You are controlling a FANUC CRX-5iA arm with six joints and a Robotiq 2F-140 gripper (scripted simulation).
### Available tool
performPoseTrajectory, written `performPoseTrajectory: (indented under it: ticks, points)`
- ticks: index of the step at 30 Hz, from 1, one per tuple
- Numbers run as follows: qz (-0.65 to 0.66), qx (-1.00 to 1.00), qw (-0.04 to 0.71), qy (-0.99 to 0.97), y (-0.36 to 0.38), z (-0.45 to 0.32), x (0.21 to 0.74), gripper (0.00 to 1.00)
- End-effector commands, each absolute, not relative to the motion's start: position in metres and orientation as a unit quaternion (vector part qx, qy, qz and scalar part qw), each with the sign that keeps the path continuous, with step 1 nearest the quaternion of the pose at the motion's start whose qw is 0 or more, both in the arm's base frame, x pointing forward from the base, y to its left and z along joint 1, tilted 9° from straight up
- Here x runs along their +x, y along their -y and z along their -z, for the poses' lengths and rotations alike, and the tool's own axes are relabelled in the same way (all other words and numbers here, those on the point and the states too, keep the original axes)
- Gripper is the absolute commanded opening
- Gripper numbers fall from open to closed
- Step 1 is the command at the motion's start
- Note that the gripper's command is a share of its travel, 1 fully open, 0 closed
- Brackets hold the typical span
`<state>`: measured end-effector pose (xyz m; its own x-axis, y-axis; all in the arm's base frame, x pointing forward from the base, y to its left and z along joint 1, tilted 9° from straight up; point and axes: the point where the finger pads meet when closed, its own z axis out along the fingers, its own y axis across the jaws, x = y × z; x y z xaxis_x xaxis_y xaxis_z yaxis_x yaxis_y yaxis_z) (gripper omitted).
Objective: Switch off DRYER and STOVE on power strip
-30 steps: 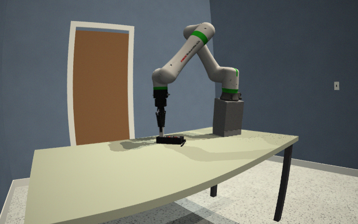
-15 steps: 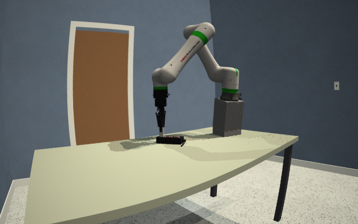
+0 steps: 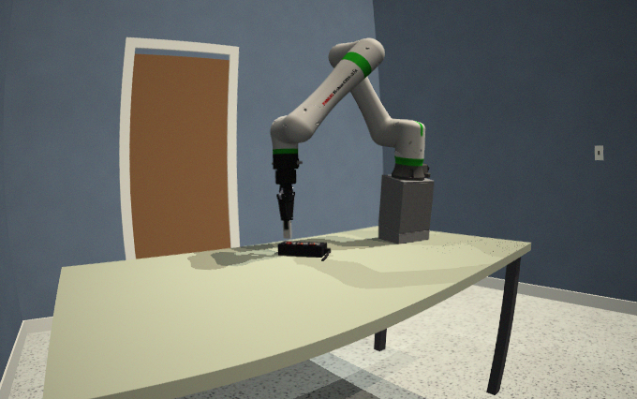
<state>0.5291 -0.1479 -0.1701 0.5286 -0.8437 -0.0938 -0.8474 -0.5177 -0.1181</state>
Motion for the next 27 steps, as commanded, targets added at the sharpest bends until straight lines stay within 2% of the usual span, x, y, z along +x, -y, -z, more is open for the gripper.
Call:
performPoseTrajectory:
  ticks: [1,27]
  points:
    - [-0.012,-0.871,0.075,-0.485,0.1494,0.1604,0.5288,0.0]
    - [-0.012,-0.871,0.075,-0.485,0.1506,0.152,0.5283,0.0]
